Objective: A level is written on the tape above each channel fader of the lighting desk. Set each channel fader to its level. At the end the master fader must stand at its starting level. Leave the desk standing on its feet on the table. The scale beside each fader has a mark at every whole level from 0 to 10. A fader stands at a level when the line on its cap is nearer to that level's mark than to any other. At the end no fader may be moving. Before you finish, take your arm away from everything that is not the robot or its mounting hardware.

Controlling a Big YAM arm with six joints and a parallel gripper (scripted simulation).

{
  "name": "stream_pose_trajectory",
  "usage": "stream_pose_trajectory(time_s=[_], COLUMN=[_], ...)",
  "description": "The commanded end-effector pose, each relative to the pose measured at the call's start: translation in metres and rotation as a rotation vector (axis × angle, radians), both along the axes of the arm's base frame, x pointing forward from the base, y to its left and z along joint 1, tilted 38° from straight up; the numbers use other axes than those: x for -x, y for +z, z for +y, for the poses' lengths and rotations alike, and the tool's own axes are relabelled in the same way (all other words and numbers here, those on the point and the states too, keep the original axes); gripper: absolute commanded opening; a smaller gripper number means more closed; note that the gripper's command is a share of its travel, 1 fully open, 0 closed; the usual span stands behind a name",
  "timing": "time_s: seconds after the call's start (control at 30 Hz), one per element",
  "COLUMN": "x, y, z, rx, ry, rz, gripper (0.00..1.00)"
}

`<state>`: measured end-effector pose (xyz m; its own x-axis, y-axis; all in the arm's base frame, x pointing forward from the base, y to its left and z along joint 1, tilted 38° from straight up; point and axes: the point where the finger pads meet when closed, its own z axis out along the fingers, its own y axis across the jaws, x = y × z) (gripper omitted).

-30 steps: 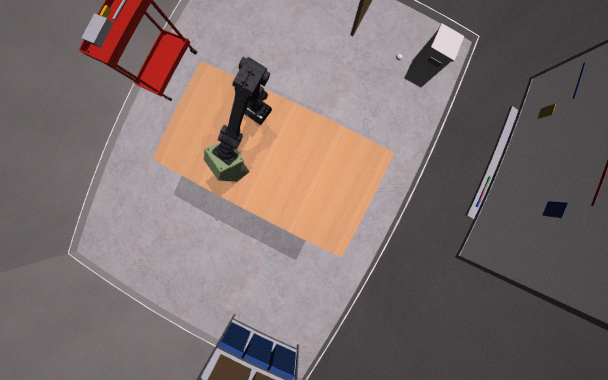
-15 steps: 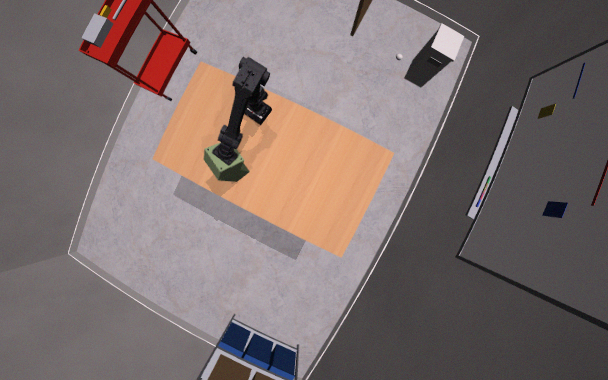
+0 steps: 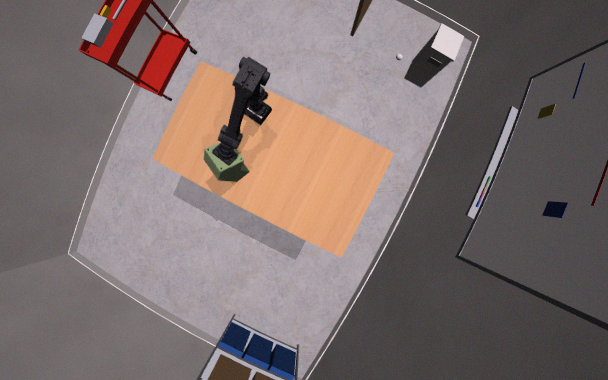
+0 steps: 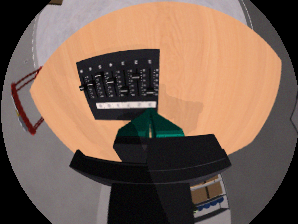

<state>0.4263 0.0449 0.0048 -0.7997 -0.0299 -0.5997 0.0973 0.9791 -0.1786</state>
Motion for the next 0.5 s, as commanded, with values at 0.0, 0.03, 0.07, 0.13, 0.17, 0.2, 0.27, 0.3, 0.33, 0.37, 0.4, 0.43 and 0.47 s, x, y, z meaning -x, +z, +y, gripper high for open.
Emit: stream_pose_trajectory(time_s=[0.0, 0.03, 0.07, 0.13, 0.17, 0.2, 0.27, 0.3, 0.33, 0.37, 0.4, 0.43, 0.47], x=[-0.0052, -0.0048, -0.0070, -0.0079, -0.0082, -0.0086, -0.0093, -0.0097, -0.0100, -0.0104, -0.0108, -0.0112, -0.0116], y=[-0.0034, -0.0042, -0.0034, -0.0043, -0.0048, -0.0054, -0.0067, -0.0073, -0.0079, -0.0086, -0.0092, -0.0098, -0.0105], z=[-0.0036, -0.0028, -0.0034, -0.0039, -0.0040, -0.0042, -0.0045, -0.0047, -0.0049, -0.0050, -0.0052, -0.0054, -0.0056], rx=[0.008, 0.009, 0.007, 0.007, 0.007, 0.007, 0.007, 0.007, 0.007, 0.007, 0.007, 0.008, 0.008], ry=[0.004, 0.007, 0.005, 0.004, 0.004, 0.004, 0.004, 0.004, 0.004, 0.004, 0.004, 0.004, 0.004], rz=[0.002, 0.006, -0.001, -0.002, -0.001, -0.001, -0.001, -0.001, -0.001, -0.001, -0.001, 0.000, 0.000], gripper=[0.00, 0.00, 0.00, 0.00, 0.00, 0.00, 0.00, 0.00, 0.00, 0.00, 0.00, 0.00, 0.00])
